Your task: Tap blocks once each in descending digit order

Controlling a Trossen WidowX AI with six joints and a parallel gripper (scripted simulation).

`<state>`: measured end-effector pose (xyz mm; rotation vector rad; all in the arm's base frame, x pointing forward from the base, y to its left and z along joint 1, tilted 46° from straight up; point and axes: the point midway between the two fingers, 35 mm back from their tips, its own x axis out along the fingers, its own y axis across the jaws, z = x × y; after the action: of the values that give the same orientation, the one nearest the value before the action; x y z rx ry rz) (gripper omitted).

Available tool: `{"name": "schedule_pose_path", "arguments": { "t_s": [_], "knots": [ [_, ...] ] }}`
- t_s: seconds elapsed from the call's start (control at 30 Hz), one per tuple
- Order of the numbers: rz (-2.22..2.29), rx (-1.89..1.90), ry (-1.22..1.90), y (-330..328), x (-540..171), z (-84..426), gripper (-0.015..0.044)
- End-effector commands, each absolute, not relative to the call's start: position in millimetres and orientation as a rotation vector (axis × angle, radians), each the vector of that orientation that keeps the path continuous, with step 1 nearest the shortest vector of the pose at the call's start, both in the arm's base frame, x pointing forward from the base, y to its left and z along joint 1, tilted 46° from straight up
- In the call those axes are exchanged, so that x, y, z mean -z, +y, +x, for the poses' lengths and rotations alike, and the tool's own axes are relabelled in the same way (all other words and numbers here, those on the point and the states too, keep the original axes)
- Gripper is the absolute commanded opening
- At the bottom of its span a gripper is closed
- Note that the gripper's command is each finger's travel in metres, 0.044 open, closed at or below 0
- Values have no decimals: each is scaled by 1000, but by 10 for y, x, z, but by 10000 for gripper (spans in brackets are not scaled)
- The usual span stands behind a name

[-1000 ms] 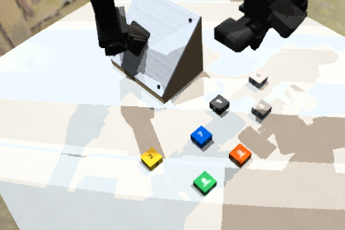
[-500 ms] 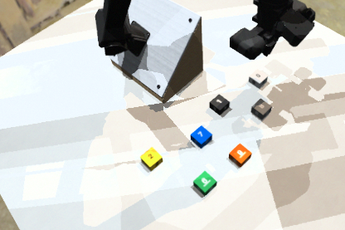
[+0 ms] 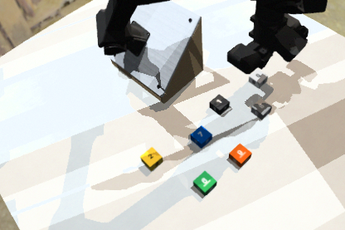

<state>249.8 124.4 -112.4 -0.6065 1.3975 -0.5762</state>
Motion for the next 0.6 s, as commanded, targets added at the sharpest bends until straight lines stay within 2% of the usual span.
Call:
{"name": "schedule_pose_path", "arguments": {
  "t_s": [0.0, 0.57],
  "knots": [
    [-623, 582, 1403, 1148, 1191, 2476, 20],
    [-623, 583, 1402, 1051, 1283, 2484, 20]
  ]
}}
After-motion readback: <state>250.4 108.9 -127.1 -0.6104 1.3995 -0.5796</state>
